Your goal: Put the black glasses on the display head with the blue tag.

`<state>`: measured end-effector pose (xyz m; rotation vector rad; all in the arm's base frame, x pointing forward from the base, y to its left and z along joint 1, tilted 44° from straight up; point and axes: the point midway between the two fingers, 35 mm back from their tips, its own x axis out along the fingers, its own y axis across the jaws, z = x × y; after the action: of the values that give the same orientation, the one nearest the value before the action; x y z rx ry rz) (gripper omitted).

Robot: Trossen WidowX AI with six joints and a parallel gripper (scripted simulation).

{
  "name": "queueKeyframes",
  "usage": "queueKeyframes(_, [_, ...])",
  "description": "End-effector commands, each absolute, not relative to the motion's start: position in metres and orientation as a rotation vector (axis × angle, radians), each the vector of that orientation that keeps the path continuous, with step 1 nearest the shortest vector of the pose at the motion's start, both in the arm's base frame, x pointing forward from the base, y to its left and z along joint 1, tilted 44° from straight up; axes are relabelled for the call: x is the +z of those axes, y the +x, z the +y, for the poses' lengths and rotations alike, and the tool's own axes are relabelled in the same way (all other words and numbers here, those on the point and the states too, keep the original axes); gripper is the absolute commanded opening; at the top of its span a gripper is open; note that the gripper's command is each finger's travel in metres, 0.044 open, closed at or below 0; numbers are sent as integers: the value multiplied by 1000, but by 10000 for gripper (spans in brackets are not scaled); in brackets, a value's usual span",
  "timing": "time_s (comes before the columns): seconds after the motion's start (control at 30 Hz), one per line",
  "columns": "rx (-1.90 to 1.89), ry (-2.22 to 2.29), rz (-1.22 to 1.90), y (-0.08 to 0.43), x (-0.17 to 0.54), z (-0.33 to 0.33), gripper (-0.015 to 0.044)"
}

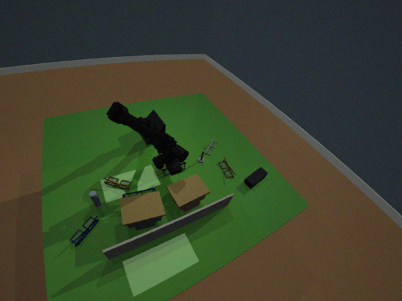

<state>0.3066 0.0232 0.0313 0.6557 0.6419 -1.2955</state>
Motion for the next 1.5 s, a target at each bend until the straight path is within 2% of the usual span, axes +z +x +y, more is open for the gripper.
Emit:
queueKeyframes(0.0, [-1337,626,618,303,22,8,120])
queueKeyframes(1.2, [-1337,626,618,303,22,8,120])
queueKeyframes(1.23, [-1296,656,642,307,31,23,113])
queueKeyframes(1.47, [-1296,656,642,307,31,23,67])
